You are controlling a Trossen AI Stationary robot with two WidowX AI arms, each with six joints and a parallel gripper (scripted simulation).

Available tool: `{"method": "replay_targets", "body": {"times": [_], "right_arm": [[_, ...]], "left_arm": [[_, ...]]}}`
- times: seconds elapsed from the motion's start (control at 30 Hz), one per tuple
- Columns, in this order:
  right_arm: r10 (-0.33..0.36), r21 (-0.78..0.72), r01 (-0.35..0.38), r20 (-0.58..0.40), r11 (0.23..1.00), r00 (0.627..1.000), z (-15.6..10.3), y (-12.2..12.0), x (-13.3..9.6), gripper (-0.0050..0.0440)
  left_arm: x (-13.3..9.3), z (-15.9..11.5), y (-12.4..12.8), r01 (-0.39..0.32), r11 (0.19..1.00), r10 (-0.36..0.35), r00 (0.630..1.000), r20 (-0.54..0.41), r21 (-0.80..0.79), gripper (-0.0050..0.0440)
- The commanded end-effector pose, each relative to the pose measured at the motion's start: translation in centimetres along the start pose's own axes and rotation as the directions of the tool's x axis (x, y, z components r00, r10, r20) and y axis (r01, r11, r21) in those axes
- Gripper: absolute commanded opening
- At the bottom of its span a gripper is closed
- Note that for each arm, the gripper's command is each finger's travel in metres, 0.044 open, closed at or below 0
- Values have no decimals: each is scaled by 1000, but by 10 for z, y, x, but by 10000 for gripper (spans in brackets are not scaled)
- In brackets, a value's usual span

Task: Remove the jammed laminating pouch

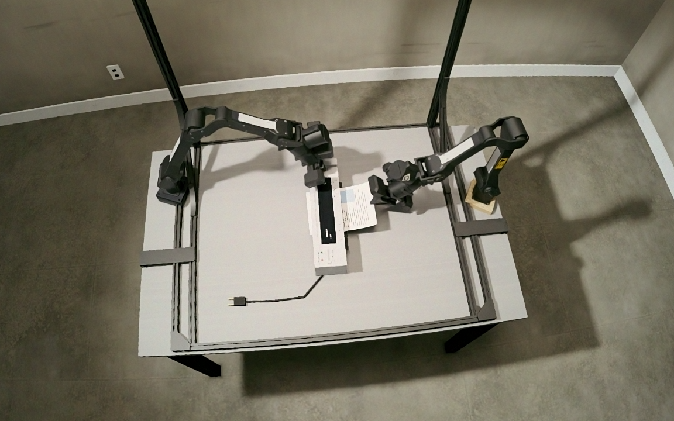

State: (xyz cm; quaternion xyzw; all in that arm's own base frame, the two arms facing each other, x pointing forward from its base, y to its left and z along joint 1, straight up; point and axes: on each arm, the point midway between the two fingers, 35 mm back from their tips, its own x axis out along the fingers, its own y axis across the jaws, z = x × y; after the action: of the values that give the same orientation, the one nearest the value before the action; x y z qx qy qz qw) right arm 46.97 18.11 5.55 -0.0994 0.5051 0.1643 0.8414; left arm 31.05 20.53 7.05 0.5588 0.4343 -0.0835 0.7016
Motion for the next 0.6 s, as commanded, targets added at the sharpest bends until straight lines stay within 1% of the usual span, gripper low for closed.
{"method": "replay_targets", "body": {"times": [0.0, 0.37, 0.4, 0.43, 0.47, 0.57], "right_arm": [[-1, 3, 1, -20, 1000, 1000, -5, 0, 8, -50], [-1, 3, 1, -20, 1000, 1000, -5, 0, 8, -50], [-1, 1, 1, 11, 1000, 1000, 4, 0, -3, -50], [-1, 2, 1, -9, 1000, 1000, -2, 0, 4, -50], [-1, 3, 1, -20, 1000, 1000, -5, 0, 8, -50], [-1, 3, 1, -20, 1000, 1000, -5, 0, 8, -50]], "left_arm": [[-12, 1, 4, -17, 1000, 17, 1000, 3, 2, -50], [-12, 1, 4, -17, 1000, 17, 1000, 3, 2, -50], [-19, 0, 5, -15, 1000, 15, 1000, 0, 1, -50], [-28, 1, 4, -16, 1000, 16, 1000, 2, 2, -50], [-31, 1, 4, -16, 1000, 16, 1000, 3, 3, -50], [-31, 1, 4, -16, 1000, 16, 1000, 3, 3, -50]]}}
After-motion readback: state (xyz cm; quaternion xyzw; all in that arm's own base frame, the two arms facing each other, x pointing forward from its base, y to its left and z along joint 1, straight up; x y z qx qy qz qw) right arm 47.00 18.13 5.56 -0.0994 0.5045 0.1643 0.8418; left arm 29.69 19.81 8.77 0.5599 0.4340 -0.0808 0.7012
